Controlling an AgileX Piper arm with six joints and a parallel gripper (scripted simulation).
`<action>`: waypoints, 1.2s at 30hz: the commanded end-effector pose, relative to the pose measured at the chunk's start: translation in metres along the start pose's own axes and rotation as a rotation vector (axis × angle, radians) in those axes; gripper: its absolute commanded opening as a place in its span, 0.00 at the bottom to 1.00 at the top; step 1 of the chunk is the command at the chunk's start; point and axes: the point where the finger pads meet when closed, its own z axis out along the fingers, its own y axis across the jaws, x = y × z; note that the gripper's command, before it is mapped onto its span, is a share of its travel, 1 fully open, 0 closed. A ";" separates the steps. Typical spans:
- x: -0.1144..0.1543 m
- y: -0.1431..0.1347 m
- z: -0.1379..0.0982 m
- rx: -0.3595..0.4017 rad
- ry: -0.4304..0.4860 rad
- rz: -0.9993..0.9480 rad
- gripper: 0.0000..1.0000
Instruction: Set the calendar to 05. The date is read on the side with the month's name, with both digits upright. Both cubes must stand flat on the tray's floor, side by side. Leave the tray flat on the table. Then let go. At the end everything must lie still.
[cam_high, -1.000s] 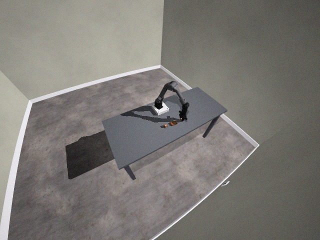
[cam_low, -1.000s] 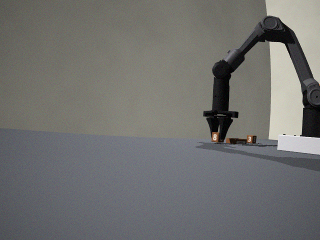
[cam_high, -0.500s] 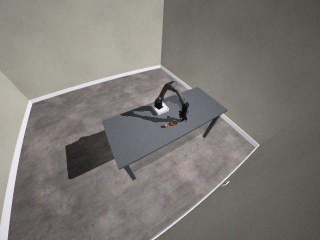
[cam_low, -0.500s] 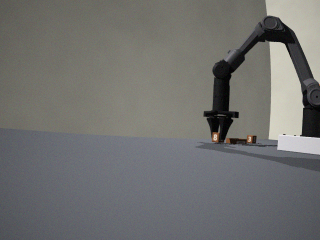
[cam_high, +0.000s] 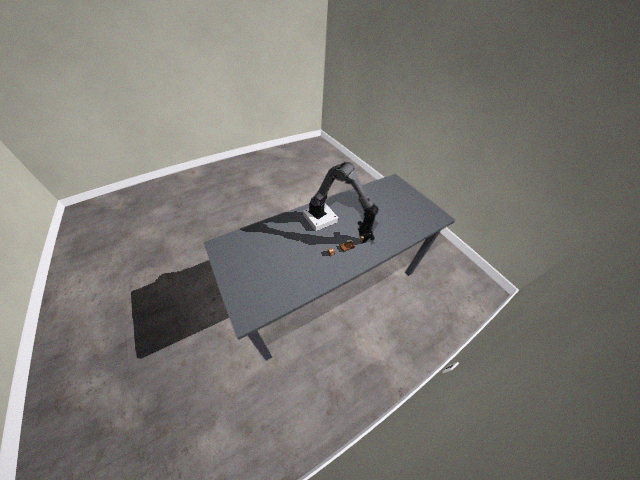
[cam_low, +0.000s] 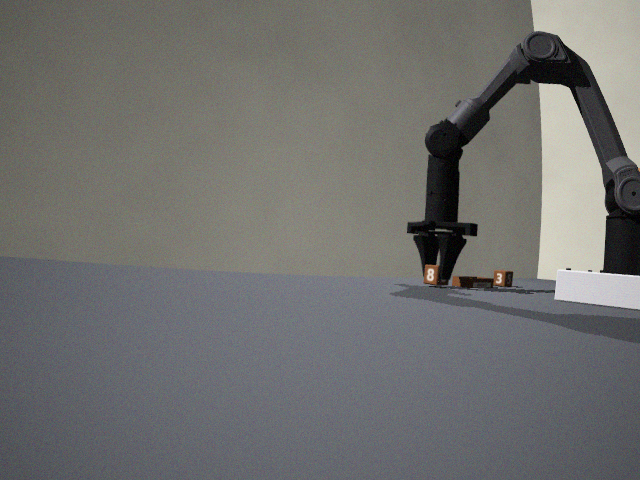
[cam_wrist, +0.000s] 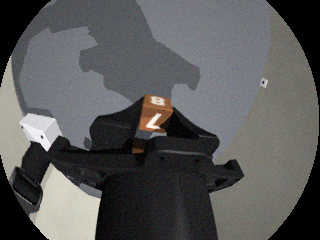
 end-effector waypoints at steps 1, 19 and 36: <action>0.000 0.000 -0.001 0.003 -0.001 -0.001 0.37; 0.001 0.000 0.003 0.000 0.001 -0.001 0.37; 0.001 0.000 0.003 0.001 0.001 -0.001 0.37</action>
